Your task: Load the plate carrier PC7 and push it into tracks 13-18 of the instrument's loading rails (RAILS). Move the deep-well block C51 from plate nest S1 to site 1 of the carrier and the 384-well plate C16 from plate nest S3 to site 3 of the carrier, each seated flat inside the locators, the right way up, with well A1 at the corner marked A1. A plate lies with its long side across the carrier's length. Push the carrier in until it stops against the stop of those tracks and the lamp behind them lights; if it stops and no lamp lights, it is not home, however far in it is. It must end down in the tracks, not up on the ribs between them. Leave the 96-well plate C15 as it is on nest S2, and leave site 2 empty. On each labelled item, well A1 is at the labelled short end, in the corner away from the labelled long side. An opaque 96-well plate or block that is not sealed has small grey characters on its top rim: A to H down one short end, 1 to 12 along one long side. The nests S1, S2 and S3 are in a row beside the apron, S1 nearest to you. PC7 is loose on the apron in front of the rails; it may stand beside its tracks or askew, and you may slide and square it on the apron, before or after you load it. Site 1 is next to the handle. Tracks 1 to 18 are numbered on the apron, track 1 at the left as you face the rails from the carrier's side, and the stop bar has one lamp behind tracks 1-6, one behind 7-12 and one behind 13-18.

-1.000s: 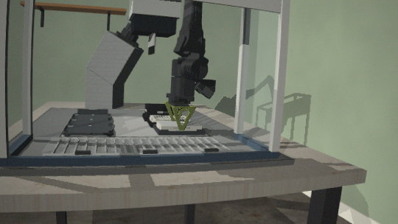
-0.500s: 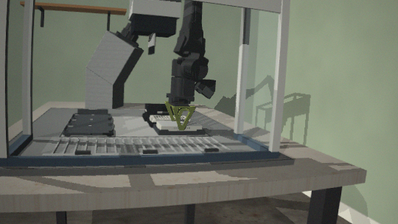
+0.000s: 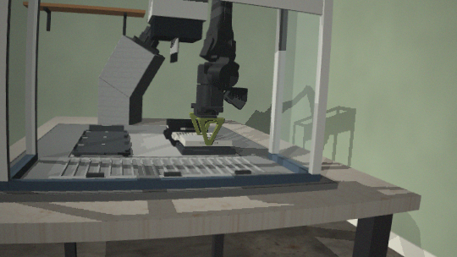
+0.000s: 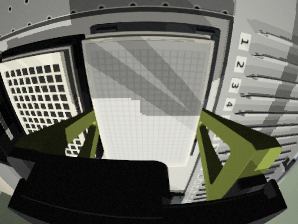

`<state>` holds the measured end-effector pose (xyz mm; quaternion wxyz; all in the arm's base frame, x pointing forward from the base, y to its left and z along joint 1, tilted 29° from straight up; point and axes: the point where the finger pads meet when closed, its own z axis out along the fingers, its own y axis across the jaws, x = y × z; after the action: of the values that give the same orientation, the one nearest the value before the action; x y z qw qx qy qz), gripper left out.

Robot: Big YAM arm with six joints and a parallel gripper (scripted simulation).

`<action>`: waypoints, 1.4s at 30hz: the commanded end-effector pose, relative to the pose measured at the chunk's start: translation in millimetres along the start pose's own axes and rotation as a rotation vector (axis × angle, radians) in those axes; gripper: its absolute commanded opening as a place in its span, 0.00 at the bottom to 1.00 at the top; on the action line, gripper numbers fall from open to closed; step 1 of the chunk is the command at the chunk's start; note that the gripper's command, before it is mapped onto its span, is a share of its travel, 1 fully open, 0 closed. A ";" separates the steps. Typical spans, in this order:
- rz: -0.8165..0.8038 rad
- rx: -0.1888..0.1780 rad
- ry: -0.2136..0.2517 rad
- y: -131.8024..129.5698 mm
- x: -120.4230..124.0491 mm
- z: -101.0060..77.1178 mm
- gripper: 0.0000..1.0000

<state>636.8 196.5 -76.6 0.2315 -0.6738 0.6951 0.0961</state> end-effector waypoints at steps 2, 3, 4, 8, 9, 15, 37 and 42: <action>0.000 0.044 -0.007 -19.1 3.5 -44.5 0.00; -0.002 0.050 -0.009 -21.8 2.1 -48.4 0.00; -0.002 0.050 -0.009 -21.8 2.1 -48.4 0.00; 0.000 0.045 -0.007 -18.6 3.5 -55.1 0.00; 0.000 0.045 -0.007 -18.5 3.5 -57.8 0.00; 0.000 0.045 -0.007 -17.9 3.3 -73.7 0.00; 0.005 0.041 -0.005 -17.7 4.9 -92.3 0.00; 0.004 0.043 -0.005 -18.6 4.5 -92.8 0.00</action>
<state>628.0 168.6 -15.1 0.2351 -0.6741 0.6940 0.0930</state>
